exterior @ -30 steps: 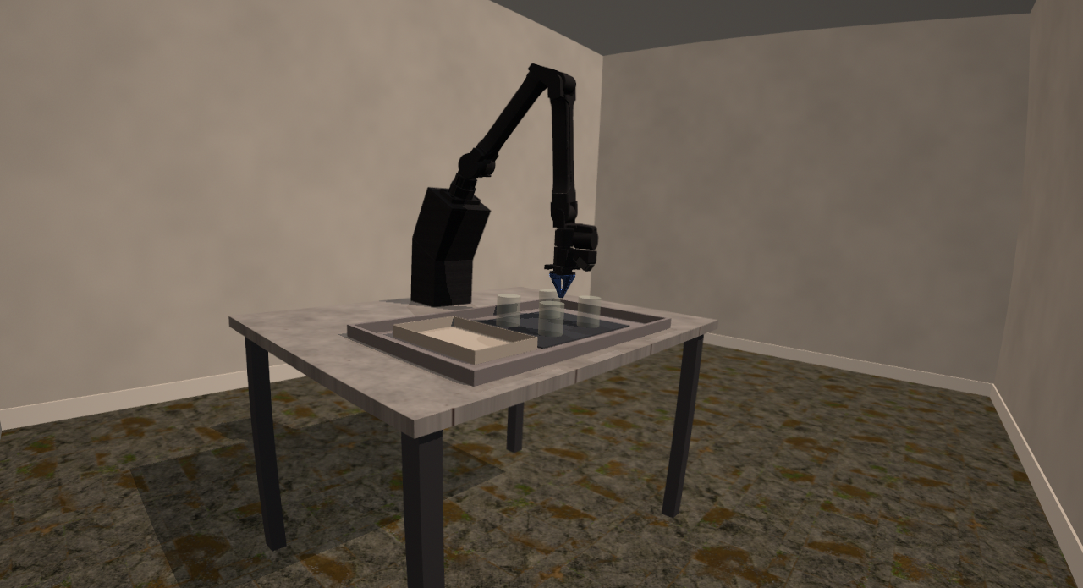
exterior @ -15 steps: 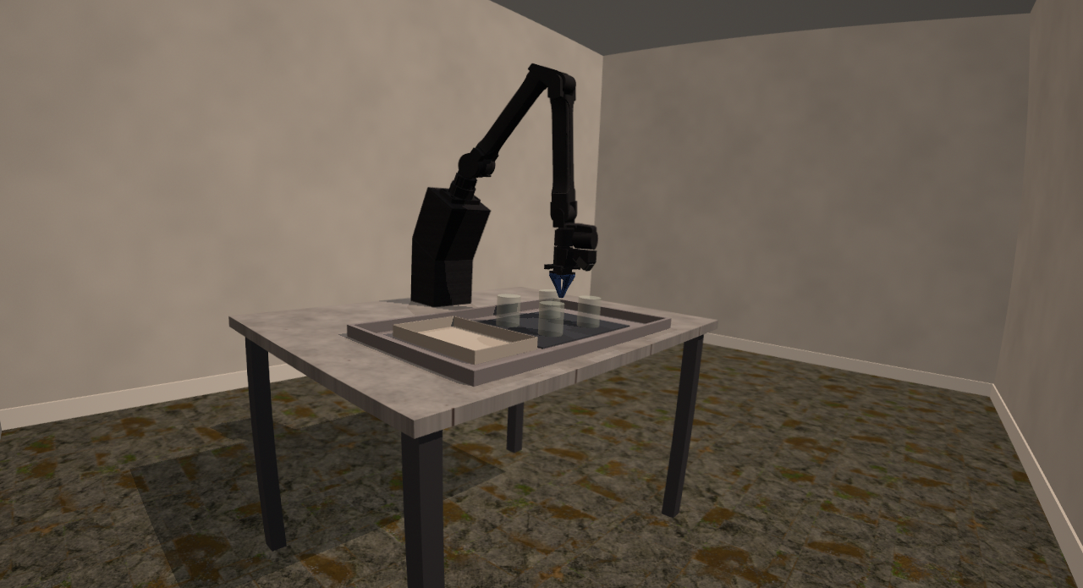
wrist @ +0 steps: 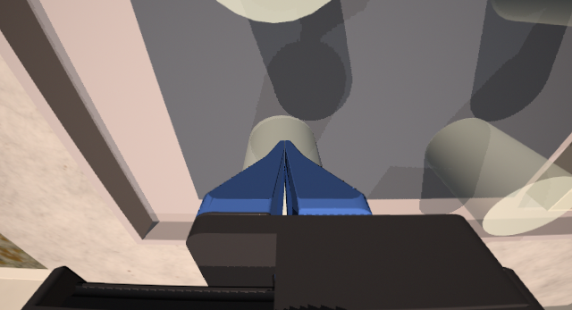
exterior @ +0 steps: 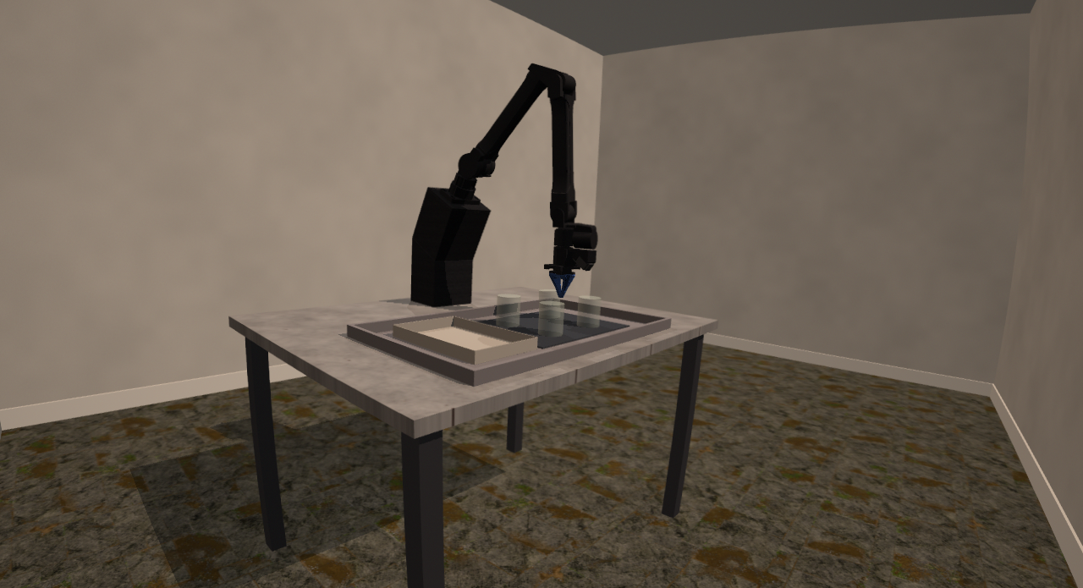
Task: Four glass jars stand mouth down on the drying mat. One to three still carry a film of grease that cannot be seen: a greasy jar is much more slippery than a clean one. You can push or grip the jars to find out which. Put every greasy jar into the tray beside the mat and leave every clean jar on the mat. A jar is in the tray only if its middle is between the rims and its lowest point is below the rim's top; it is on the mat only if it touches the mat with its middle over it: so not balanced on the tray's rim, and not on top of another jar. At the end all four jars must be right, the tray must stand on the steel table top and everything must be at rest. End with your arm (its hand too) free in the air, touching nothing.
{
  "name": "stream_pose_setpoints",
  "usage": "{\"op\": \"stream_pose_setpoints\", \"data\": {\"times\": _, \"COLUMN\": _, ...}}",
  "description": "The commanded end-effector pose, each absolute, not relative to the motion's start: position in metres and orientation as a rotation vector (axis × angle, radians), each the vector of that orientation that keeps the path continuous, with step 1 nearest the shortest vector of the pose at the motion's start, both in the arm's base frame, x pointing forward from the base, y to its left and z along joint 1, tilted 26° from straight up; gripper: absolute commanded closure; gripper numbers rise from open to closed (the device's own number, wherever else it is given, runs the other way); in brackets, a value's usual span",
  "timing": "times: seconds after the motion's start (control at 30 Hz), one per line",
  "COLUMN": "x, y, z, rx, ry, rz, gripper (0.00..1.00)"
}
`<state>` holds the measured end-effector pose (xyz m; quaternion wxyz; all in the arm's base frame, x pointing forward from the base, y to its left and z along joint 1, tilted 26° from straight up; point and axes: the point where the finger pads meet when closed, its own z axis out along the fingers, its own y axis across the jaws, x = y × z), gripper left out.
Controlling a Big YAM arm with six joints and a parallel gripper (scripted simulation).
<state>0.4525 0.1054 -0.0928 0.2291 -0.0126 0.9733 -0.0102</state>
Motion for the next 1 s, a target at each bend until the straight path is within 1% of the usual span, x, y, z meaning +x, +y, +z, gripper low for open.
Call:
{"op": "stream_pose_setpoints", "data": {"times": 0.0, "x": 0.4398, "y": 0.1082, "z": -0.096, "rx": -0.043, "ry": 2.692, "rz": -0.029, "gripper": 1.0}}
{"op": "stream_pose_setpoints", "data": {"times": 0.97, "x": 0.4368, "y": 0.1081, "z": -0.0974, "rx": -0.043, "ry": 2.692, "rz": -0.029, "gripper": 1.0}}
